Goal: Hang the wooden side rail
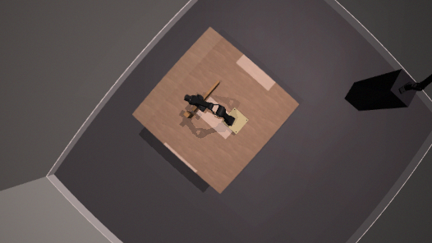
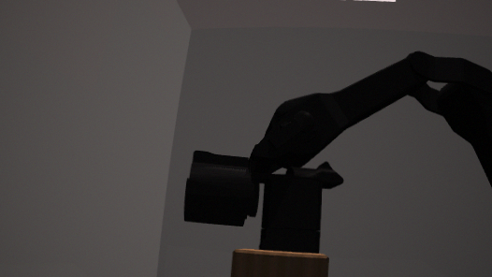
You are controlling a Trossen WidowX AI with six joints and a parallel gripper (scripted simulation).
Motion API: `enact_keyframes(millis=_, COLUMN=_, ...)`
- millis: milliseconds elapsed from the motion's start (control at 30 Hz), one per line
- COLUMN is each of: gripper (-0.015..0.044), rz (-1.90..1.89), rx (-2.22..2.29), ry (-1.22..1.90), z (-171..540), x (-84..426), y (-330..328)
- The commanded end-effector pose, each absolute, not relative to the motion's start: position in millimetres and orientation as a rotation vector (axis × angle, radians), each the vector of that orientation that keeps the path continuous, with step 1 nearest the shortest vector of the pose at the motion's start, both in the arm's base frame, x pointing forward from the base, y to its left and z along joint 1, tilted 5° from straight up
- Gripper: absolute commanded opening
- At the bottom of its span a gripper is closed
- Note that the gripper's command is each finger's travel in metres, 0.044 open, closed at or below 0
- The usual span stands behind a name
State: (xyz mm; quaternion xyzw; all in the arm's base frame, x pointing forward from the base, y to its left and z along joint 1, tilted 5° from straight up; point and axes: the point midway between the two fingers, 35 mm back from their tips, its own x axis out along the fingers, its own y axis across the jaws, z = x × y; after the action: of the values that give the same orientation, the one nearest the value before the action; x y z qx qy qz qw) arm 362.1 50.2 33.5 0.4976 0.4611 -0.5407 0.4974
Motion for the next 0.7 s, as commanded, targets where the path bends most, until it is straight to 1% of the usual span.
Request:
enact_keyframes(millis=0, gripper=0.0000, rz=-1.307, rx=1.214, ry=1.116, z=35.3, x=363.8, y=52.0)
enact_keyframes(millis=667, gripper=0.0000, rz=-1.307, rx=1.214, ry=1.116, z=35.4, x=364.6, y=53.9)
